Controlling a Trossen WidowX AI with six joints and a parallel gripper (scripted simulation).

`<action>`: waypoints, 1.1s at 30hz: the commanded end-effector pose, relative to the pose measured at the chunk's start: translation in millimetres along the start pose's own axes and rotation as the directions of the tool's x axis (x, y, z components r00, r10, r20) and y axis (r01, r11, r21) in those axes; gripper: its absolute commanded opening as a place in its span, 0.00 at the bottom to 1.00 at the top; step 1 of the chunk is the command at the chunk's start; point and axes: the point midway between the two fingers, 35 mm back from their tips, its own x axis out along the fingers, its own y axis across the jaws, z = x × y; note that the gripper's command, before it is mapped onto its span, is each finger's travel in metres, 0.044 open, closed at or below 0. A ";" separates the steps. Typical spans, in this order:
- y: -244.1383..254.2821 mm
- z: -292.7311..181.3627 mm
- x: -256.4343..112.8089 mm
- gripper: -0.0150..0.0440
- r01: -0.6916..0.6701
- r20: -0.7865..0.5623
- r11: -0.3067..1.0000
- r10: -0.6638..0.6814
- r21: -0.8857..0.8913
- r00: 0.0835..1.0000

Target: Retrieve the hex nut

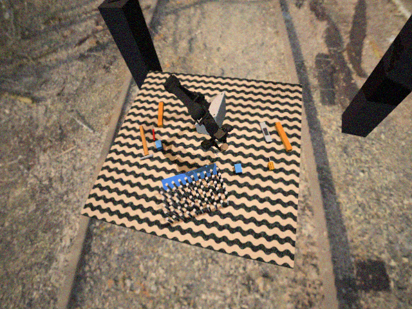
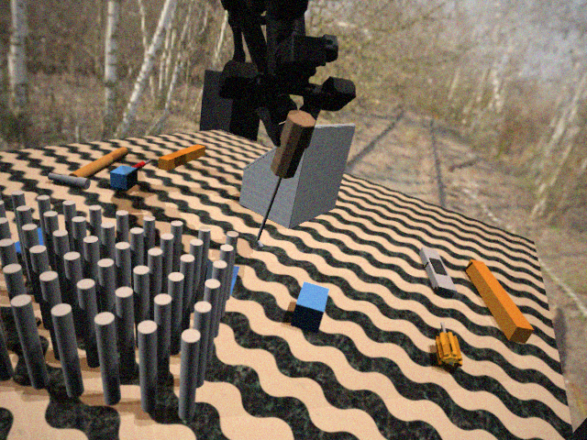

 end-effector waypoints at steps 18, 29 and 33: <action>-60.4 -36.0 -25.1 0.25 -0.027 0.014 0.745 0.023 0.666 1.000; -88.1 -59.9 -37.1 0.25 -0.030 0.019 0.444 0.029 0.895 0.999; -97.4 -69.2 -41.5 0.25 -0.030 0.021 0.317 0.030 0.948 0.999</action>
